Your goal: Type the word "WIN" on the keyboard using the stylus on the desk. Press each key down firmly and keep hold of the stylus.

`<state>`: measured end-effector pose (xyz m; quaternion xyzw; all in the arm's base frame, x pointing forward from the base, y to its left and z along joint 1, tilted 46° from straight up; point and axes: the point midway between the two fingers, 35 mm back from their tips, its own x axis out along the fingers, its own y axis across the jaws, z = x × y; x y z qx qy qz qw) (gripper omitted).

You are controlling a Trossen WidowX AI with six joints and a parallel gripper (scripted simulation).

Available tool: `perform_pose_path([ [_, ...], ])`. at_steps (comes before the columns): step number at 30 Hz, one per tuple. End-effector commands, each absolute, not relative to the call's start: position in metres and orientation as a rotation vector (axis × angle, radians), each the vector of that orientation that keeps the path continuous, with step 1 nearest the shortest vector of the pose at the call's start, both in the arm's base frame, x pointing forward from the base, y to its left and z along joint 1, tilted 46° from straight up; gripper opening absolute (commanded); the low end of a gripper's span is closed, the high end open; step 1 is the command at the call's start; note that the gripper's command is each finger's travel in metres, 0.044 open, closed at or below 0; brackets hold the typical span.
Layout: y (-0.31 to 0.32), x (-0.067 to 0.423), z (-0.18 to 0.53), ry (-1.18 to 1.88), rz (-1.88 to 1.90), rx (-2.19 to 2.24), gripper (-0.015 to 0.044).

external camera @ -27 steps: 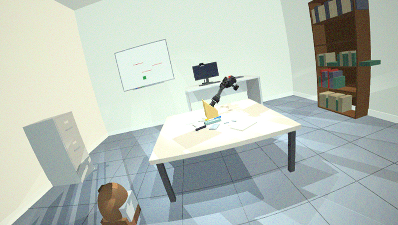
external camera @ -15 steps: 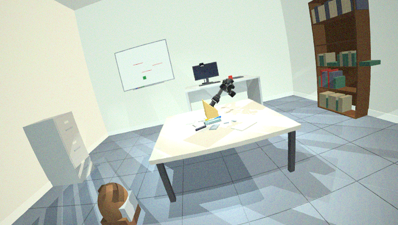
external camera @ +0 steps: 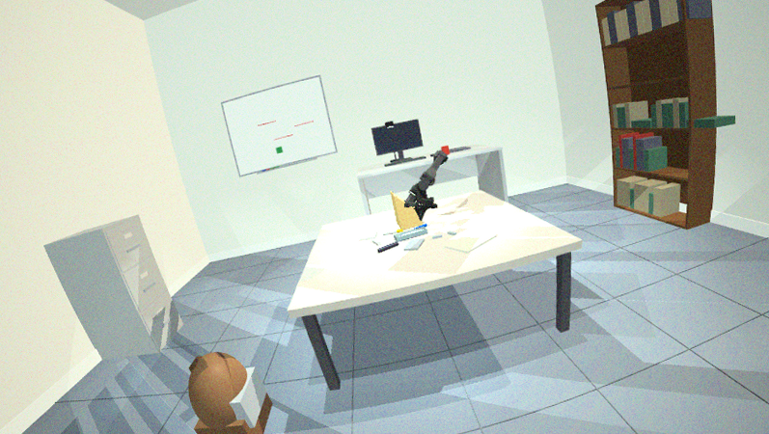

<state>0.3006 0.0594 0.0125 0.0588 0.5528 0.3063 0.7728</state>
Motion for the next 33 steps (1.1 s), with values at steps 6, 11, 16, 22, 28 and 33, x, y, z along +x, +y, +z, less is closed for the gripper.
perform_pose_path([
  [6,0.076,0.253,-0.030,1.457,0.843,0.407,0.0000],
  [11,0.076,0.253,-0.030,1.457,0.843,0.407,0.0000],
  [16,0.070,0.256,-0.035,1.457,0.842,0.406,0.0000],
  [22,0.035,0.268,-0.072,1.456,0.841,0.403,0.0000],
  [28,0.035,0.268,-0.072,1.456,0.841,0.403,0.0000],
  [33,0.030,0.271,-0.077,1.456,0.840,0.402,0.0000],
])
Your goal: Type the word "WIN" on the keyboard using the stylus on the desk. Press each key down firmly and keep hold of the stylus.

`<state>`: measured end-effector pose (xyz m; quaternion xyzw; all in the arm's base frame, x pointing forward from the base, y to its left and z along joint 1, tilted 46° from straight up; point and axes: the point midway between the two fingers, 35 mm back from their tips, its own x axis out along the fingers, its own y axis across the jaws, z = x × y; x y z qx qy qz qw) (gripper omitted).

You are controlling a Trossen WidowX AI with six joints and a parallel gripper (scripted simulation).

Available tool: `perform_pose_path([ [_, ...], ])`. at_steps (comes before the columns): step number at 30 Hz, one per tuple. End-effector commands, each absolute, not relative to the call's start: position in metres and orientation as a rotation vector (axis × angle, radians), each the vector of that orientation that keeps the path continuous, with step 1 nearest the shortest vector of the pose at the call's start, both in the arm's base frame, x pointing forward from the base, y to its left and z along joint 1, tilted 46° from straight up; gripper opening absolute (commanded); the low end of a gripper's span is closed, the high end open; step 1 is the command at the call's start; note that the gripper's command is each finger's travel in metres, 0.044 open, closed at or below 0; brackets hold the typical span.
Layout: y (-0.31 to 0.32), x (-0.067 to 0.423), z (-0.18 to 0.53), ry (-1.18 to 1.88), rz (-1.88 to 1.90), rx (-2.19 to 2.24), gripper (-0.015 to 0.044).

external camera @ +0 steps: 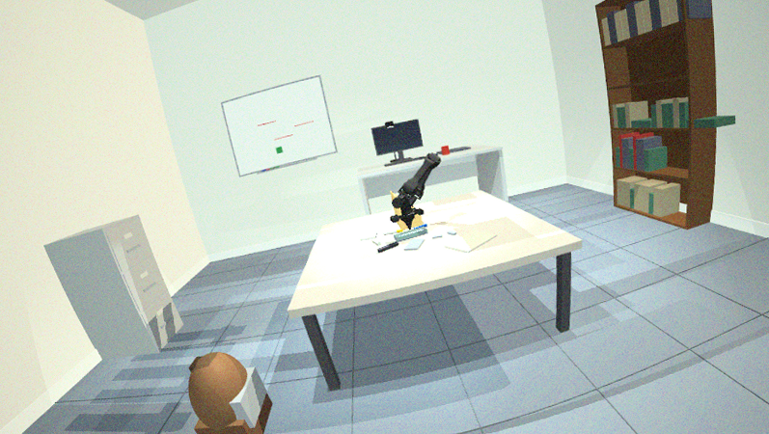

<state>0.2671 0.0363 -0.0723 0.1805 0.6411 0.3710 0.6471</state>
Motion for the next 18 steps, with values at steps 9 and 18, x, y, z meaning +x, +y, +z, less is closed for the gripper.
perform_pose_path([
  [9,-0.005,0.284,-0.114,1.455,0.838,0.399,0.0000],
  [18,-0.002,0.271,-0.109,1.455,0.838,0.400,0.0000],
])
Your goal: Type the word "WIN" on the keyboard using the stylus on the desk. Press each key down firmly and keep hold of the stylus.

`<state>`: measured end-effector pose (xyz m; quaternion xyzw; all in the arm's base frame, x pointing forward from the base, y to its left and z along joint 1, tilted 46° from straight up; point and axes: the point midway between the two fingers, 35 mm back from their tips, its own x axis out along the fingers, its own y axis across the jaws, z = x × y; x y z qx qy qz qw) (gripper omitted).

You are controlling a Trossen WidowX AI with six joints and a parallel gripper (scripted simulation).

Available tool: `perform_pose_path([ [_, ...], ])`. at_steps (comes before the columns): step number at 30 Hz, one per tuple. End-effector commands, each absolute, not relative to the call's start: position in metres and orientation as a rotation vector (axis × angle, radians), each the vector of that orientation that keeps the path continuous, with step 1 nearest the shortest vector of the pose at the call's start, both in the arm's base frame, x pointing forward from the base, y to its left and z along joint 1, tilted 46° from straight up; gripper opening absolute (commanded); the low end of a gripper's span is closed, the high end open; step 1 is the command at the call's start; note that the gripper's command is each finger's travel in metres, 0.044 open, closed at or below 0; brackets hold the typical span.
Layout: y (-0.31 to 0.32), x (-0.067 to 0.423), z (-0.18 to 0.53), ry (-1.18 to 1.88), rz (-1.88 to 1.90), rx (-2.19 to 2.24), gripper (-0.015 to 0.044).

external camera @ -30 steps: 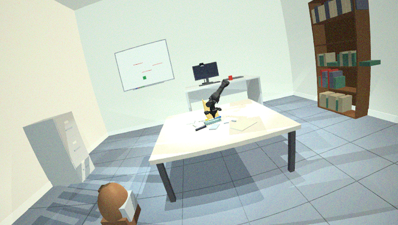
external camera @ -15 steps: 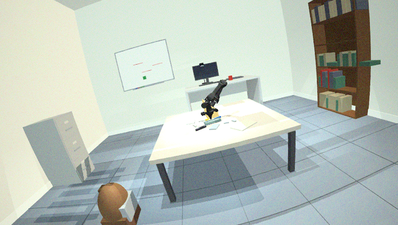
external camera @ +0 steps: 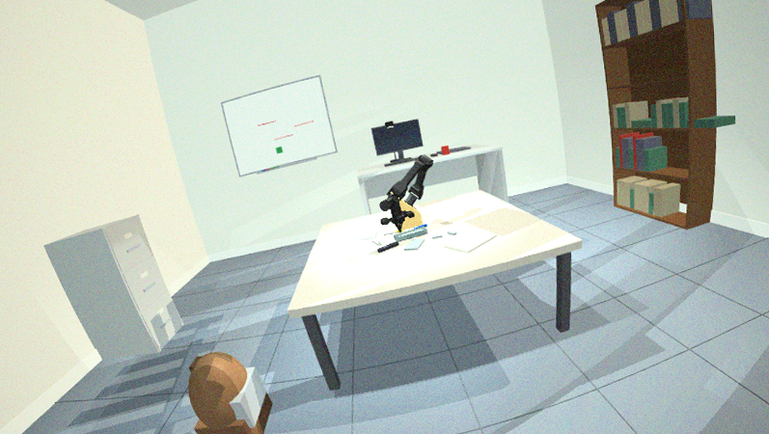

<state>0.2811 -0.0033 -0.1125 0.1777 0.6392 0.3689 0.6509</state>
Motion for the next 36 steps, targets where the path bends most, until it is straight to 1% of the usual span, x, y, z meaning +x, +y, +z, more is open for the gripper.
perform_pose_path([
  [1,0.001,0.263,-0.105,1.456,0.839,0.400,0.0000],
  [4,0.004,0.250,-0.100,1.457,0.839,0.401,0.0000],
  [13,0.006,0.250,-0.099,1.457,0.839,0.401,0.0000],
  [19,0.047,0.235,-0.056,1.458,0.840,0.404,0.0000],
  [21,0.052,0.232,-0.051,1.458,0.842,0.406,0.0000],
  [31,0.050,0.232,-0.049,1.458,0.841,0.405,0.0000],
  [36,0.010,0.238,-0.011,1.459,0.839,0.403,0.0000],
])
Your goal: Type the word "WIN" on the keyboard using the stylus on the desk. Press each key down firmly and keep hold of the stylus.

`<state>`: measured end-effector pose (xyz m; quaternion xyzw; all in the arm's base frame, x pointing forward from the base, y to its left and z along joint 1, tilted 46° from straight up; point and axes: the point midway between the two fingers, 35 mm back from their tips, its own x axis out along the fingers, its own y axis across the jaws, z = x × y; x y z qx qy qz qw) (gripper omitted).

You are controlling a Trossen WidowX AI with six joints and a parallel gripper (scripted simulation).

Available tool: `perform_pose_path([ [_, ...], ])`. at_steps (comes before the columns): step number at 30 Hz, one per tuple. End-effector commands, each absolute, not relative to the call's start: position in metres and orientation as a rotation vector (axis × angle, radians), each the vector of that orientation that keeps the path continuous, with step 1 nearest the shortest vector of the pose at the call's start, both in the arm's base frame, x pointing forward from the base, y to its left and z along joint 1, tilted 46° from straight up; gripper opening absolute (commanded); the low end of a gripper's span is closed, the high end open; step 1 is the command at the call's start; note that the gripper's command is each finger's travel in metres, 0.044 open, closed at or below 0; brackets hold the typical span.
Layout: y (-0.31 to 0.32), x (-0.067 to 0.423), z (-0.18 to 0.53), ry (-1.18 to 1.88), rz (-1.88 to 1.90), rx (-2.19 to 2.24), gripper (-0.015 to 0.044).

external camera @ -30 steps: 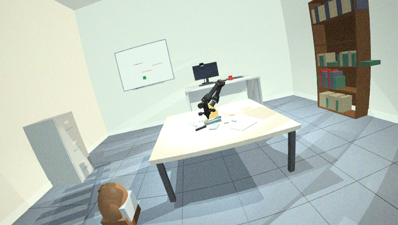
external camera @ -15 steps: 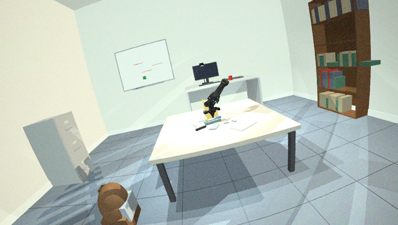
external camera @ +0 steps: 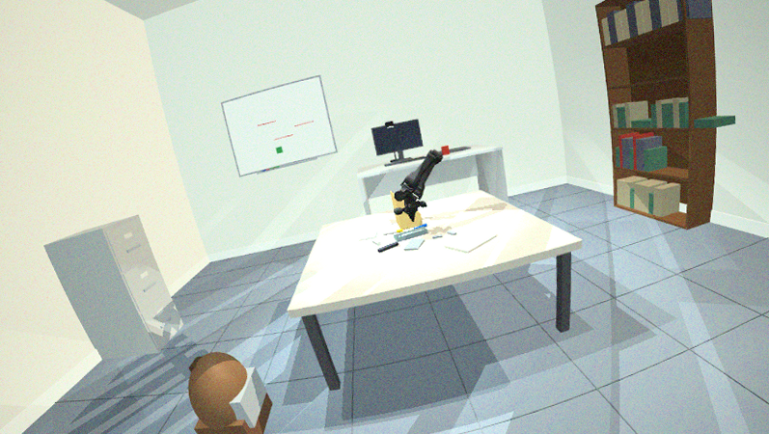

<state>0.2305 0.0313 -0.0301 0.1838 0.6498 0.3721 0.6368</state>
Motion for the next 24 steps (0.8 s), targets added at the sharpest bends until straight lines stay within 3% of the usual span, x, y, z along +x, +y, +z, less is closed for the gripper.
perform_pose_path([
  [1,0.009,0.238,-0.009,1.459,0.839,0.403,0.0000],
  [6,0.025,0.227,-0.010,1.522,0.877,0.371,0.0000],
  [15,0.090,0.143,-0.014,1.880,1.046,0.101,0.0000],
  [24,0.093,0.141,-0.016,1.886,1.048,0.095,0.0000],
])
